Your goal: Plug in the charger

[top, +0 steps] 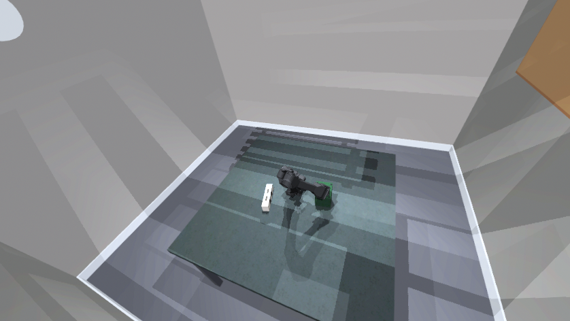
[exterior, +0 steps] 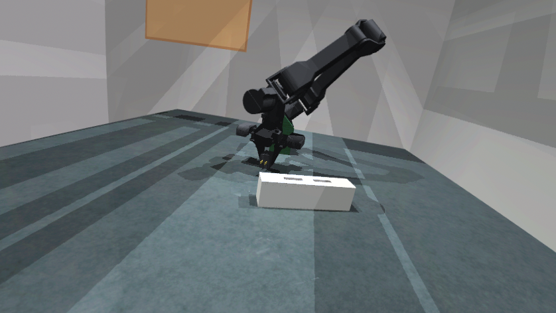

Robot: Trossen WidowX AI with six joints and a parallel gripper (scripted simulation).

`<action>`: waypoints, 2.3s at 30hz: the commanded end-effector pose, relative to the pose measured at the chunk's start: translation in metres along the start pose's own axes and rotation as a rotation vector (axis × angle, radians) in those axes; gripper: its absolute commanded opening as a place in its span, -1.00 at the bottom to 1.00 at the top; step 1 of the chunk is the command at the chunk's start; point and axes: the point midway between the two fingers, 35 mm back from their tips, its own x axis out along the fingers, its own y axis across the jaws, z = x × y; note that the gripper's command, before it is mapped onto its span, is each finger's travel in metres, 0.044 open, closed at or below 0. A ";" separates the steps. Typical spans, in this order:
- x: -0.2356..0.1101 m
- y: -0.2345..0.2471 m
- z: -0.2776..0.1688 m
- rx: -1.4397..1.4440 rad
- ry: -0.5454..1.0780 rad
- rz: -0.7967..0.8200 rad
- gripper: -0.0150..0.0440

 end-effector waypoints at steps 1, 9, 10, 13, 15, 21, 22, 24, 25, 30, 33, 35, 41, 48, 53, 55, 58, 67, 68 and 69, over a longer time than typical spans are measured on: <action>0.000 0.000 0.000 -0.001 0.000 0.000 -0.14; -0.013 -0.001 0.000 0.001 -0.001 -0.002 -0.49; -0.017 -0.001 0.000 0.002 -0.001 -0.002 -0.49; -0.029 -0.001 -0.003 0.005 0.000 -0.002 -0.49; -0.036 -0.001 -0.004 0.006 0.001 -0.001 -0.49; -0.055 -0.002 -0.012 0.009 0.003 0.003 -0.49; -0.056 -0.001 -0.014 0.009 0.004 0.003 -0.49; -0.056 -0.001 -0.013 0.006 0.003 0.002 -0.49; -0.056 0.000 -0.012 0.002 0.003 0.001 -0.49; -0.054 0.005 -0.007 -0.028 0.001 -0.007 -0.49; -0.053 0.009 -0.003 -0.048 -0.001 -0.013 -0.49; -0.052 0.012 -0.001 -0.062 -0.001 -0.016 -0.49; -0.049 0.020 0.006 -0.104 -0.004 -0.025 -0.49; -0.045 0.032 0.013 -0.153 -0.006 -0.033 -0.49; -0.042 0.040 0.018 -0.189 -0.008 -0.037 -0.49; -0.040 0.044 0.020 -0.203 -0.008 -0.038 -0.49; -0.038 0.049 0.023 -0.225 -0.009 -0.039 -0.49; -0.032 0.066 0.029 -0.290 -0.010 -0.041 -0.49; -0.031 0.068 0.030 -0.298 -0.010 -0.041 -0.49; -0.031 0.070 0.031 -0.305 -0.010 -0.041 -0.49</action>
